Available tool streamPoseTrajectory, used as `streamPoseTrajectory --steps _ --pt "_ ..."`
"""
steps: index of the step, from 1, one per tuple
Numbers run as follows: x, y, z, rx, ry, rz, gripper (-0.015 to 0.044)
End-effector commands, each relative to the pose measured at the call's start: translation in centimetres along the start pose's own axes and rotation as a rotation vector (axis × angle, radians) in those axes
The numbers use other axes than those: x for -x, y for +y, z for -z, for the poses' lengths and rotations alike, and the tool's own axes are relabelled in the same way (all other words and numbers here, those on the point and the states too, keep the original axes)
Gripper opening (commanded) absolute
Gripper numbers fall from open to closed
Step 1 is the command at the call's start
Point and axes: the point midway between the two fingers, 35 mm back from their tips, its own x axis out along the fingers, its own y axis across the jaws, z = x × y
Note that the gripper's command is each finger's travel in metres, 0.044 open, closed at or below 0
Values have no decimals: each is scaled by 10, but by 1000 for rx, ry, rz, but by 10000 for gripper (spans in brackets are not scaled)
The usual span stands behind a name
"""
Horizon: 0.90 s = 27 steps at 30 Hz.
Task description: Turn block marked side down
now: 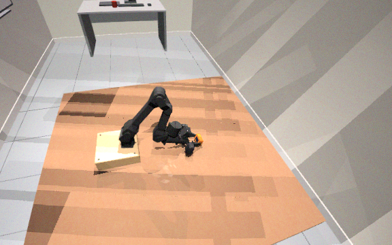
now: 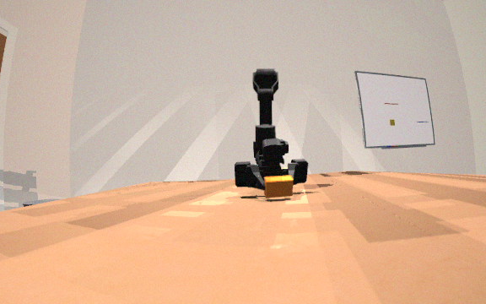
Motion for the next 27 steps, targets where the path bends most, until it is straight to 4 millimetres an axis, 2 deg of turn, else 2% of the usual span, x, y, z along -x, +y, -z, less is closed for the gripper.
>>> streamPoseTrajectory --steps 1,9,27 --pt "0 1 0 -4 -3 -5 236" --pt "0 1 0 -4 -3 -5 440" --pt "0 1 0 -4 -3 -5 440"
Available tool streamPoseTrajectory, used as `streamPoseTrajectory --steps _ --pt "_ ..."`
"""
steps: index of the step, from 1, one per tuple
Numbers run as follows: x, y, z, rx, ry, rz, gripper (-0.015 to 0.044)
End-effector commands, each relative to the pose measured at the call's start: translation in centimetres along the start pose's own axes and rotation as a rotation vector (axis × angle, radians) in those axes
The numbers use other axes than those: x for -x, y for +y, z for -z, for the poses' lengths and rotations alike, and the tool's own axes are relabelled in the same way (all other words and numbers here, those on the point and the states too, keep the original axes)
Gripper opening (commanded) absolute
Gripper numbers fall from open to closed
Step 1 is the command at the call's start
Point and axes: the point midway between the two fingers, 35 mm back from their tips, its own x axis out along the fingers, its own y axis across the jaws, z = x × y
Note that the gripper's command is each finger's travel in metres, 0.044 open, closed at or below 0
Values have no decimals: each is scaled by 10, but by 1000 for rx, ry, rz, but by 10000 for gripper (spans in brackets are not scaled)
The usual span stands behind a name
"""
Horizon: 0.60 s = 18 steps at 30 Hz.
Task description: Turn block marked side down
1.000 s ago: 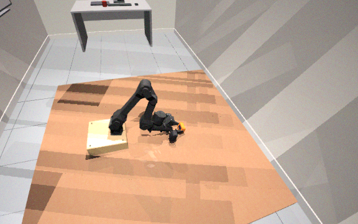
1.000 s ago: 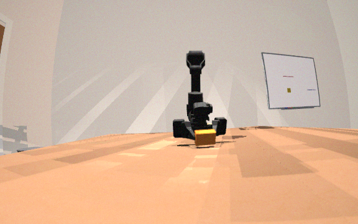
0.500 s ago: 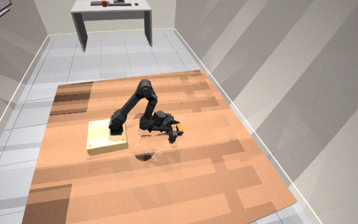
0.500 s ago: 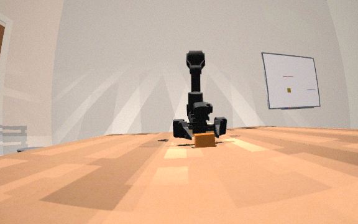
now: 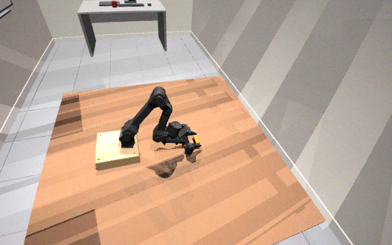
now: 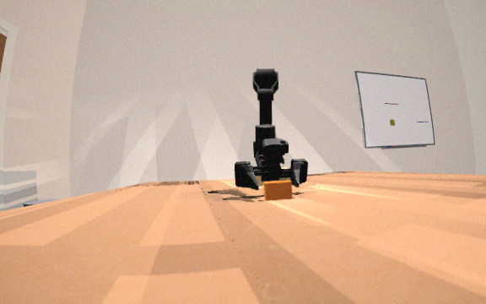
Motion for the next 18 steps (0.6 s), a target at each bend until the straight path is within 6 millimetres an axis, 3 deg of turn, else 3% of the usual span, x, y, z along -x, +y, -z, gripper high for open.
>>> streamPoseTrajectory --steps 1,18 --pt "0 1 0 -4 -1 -5 440" --pt "-5 -1 -2 -2 43 -2 440"
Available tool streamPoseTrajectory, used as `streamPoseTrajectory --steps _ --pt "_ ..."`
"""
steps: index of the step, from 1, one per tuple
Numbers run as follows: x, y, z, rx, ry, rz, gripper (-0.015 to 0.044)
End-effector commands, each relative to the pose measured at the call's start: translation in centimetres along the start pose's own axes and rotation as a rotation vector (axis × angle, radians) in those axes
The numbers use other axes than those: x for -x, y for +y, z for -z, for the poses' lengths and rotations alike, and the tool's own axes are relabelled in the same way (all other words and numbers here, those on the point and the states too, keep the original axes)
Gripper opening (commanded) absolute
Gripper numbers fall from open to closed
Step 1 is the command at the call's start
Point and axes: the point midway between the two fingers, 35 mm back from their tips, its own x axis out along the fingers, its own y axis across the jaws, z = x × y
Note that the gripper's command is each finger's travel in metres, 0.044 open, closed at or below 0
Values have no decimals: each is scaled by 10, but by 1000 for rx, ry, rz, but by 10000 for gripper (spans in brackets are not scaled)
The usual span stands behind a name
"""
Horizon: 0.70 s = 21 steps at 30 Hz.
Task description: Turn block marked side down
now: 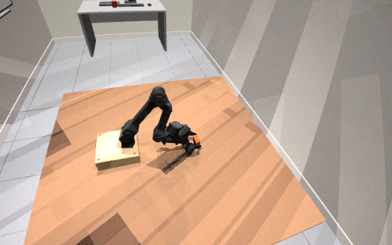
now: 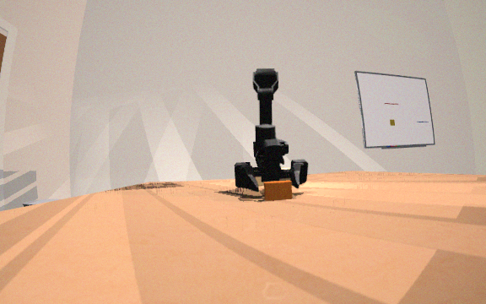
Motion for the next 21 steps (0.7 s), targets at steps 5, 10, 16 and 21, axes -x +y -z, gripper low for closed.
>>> streamPoseTrajectory --steps 5,10,16,21 --pt "-11 -4 -20 8 176 8 440" --pt "3 -4 -39 9 341 7 440" --pt "26 -2 -64 15 430 2 440" --pt "44 1 -59 3 528 -5 440"
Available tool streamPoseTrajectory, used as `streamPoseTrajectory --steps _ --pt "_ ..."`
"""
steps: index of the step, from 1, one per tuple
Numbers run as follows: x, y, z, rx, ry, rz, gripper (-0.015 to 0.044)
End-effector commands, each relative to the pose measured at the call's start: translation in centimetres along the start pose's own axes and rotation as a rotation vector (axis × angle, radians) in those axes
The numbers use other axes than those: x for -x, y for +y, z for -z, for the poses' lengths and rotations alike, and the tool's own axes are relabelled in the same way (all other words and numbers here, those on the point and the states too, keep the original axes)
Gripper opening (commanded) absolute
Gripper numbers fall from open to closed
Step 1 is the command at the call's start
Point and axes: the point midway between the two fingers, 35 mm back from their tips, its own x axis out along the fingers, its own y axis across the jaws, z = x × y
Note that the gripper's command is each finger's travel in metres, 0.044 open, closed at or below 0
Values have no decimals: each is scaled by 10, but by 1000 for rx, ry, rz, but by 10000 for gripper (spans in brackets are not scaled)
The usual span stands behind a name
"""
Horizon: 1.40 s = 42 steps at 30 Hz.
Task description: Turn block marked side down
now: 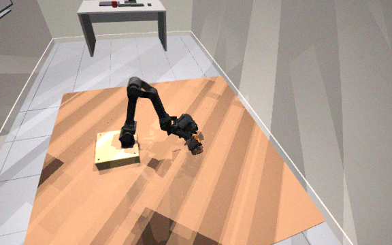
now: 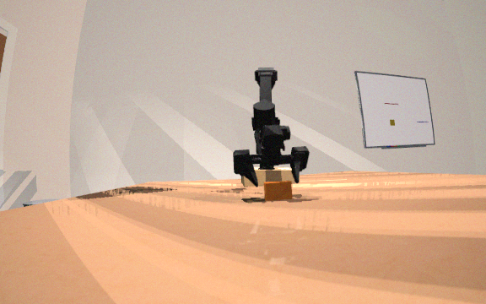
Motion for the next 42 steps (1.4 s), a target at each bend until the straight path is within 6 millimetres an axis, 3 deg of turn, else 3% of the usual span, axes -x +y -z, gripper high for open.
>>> streamPoseTrajectory --steps 1,17,26,36,42 --pt "54 4 -20 11 203 4 440" --pt "52 4 -22 10 224 4 440" --pt "38 2 -49 -1 507 7 440" --pt "45 4 -71 8 829 9 440" --pt "46 4 -72 9 850 9 440"
